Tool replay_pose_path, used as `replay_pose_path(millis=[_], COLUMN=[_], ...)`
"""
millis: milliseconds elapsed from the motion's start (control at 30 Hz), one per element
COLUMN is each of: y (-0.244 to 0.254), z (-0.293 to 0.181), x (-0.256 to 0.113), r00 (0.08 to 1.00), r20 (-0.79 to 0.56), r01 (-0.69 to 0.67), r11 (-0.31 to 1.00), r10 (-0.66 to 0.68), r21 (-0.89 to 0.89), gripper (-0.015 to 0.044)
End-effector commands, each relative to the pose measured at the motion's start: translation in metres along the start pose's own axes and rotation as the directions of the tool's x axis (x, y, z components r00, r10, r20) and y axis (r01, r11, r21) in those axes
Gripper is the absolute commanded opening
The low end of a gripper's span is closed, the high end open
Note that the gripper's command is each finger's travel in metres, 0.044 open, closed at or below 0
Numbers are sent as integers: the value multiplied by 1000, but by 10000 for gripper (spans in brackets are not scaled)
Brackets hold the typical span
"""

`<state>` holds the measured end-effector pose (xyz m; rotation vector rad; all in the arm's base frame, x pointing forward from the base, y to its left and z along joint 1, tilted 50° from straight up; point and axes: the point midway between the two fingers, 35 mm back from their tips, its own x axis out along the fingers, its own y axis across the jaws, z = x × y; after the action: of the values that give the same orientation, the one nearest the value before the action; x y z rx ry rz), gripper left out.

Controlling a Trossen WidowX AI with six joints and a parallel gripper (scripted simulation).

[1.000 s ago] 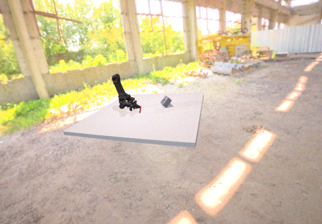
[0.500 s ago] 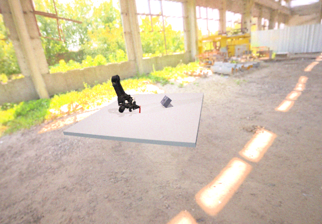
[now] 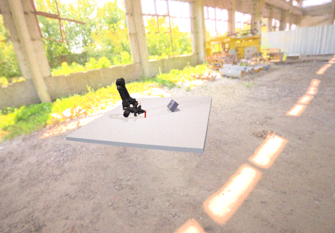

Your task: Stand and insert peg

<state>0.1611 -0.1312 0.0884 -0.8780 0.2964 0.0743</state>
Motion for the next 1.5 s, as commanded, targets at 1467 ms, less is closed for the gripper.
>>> replay_pose_path(millis=[1467], y=[1], z=[-7], x=[-7], r00=[999], r20=[44], r01=[7], r11=[1000], r10=[-6], r21=[-16], gripper=[49])
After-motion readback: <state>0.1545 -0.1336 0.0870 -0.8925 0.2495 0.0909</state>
